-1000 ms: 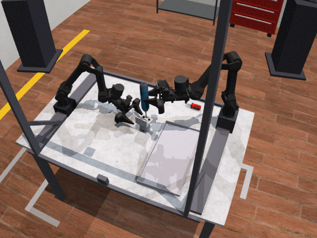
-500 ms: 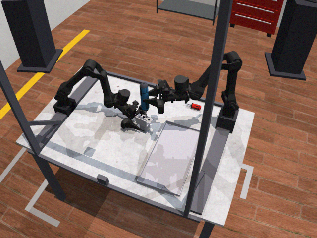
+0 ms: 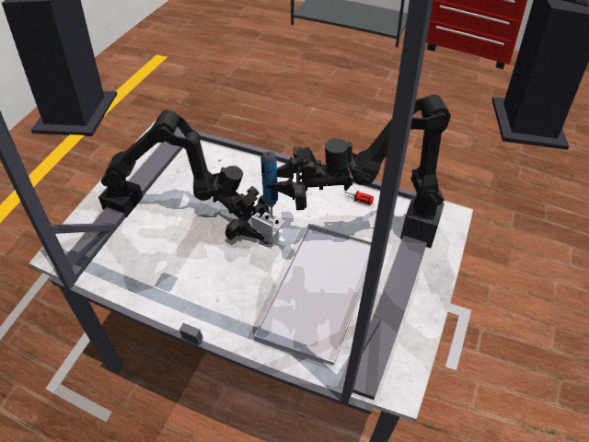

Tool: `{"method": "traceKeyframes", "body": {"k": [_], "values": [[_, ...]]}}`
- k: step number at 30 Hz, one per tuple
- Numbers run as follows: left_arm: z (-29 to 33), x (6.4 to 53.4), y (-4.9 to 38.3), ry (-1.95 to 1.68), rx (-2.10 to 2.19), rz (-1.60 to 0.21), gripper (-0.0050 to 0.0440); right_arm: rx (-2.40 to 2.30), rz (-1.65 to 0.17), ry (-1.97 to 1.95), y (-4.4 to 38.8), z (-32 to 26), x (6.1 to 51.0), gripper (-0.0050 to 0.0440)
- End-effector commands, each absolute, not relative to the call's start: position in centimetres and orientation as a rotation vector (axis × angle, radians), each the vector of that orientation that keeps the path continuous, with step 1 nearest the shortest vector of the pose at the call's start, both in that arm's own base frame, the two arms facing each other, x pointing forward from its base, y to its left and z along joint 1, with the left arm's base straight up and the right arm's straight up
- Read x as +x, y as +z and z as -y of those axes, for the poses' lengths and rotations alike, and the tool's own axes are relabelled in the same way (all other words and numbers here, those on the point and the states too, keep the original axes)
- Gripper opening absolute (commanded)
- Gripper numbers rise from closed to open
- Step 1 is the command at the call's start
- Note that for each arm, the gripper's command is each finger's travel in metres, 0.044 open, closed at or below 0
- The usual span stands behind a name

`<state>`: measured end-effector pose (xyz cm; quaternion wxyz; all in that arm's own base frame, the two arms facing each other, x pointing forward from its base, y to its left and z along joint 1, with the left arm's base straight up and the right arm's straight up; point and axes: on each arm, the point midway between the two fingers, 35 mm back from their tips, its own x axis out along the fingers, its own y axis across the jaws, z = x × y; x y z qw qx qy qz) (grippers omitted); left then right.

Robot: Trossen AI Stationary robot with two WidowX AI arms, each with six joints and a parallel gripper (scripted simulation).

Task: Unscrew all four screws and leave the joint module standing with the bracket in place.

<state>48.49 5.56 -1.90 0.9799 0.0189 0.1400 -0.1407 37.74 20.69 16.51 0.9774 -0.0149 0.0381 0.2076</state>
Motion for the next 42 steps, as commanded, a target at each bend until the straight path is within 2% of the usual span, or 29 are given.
{"method": "traceKeyframes", "body": {"k": [1,4,6,8,11,30,35,42], "values": [[-5.6,48.8,-0.8,-0.283,0.047,-0.258,0.0255,-0.003,-0.014,0.452,18.1,-19.2,37.8,0.0160],[-5.6,48.8,-0.8,-0.283,0.047,-0.258,0.0235,0.005,-0.009,0.490,17.6,-18.2,37.7,0.0160],[-5.7,48.9,-0.5,-0.283,0.051,-0.251,0.0187,0.005,-0.008,0.495,17.2,-17.7,37.7,0.0160],[-5.7,48.9,-0.5,-0.283,0.051,-0.251,0.0235,0.006,-0.016,0.519,16.6,-17.3,37.7,0.0160],[-5.7,48.9,-0.5,-0.283,0.051,-0.251,0.0242,0.007,-0.012,0.525,16.7,-17.2,37.8,0.0160],[-5.7,48.9,-0.5,-0.283,0.051,-0.251,0.0242,0.009,0.008,0.526,17.4,-17.2,37.8,0.0160],[-5.7,48.9,-0.5,-0.283,0.051,-0.251,0.0242,-0.011,-0.023,0.545,15.7,-17.6,37.7,0.0160],[-5.7,48.9,-0.5,-0.283,0.051,-0.251,0.0242,-0.011,-0.012,0.547,16.2,-17.6,37.6,0.0160]]}}
